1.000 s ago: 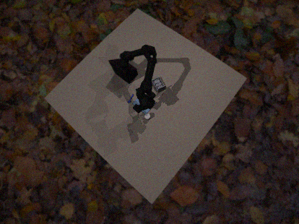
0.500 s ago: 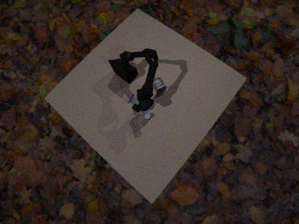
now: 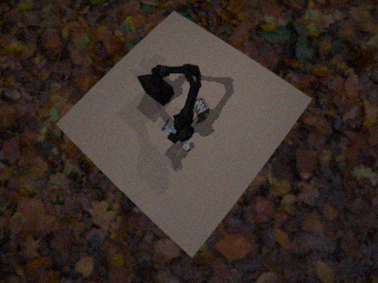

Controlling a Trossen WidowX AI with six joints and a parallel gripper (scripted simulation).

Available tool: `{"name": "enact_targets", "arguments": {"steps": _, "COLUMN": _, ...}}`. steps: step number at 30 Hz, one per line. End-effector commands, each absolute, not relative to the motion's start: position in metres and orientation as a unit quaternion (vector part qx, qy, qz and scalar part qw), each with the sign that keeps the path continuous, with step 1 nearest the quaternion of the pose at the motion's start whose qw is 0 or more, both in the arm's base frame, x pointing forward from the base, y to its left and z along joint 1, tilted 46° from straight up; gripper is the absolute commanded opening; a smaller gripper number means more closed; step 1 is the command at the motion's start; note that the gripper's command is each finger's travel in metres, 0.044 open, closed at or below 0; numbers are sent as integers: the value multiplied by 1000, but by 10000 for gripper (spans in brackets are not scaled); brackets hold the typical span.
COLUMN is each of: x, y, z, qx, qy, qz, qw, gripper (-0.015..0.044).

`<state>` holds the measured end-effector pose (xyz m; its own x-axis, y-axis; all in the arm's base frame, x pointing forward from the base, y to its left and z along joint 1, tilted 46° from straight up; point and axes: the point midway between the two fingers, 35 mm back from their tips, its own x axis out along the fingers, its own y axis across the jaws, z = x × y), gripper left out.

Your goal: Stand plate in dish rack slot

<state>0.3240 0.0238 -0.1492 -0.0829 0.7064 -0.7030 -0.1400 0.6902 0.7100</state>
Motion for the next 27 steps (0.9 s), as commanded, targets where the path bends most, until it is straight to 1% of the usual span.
{"name": "enact_targets", "arguments": {"steps": 1, "x": 324, "y": 29, "z": -154, "qx": 218, "qy": 657, "qz": 330, "qw": 642, "gripper": 400}}
{"name": "enact_targets", "arguments": {"steps": 19, "x": 320, "y": 48, "z": -172, "qx": 219, "qy": 657, "qz": 331, "qw": 642, "gripper": 400}}
{"name": "enact_targets", "arguments": {"steps": 21, "x": 320, "y": 48, "z": -172, "qx": 219, "qy": 657, "qz": 331, "qw": 642, "gripper": 348}}
{"name": "enact_targets", "arguments": {"steps": 27, "x": 320, "y": 48, "z": -172, "qx": 219, "qy": 657, "qz": 331, "qw": 642, "gripper": 348}}
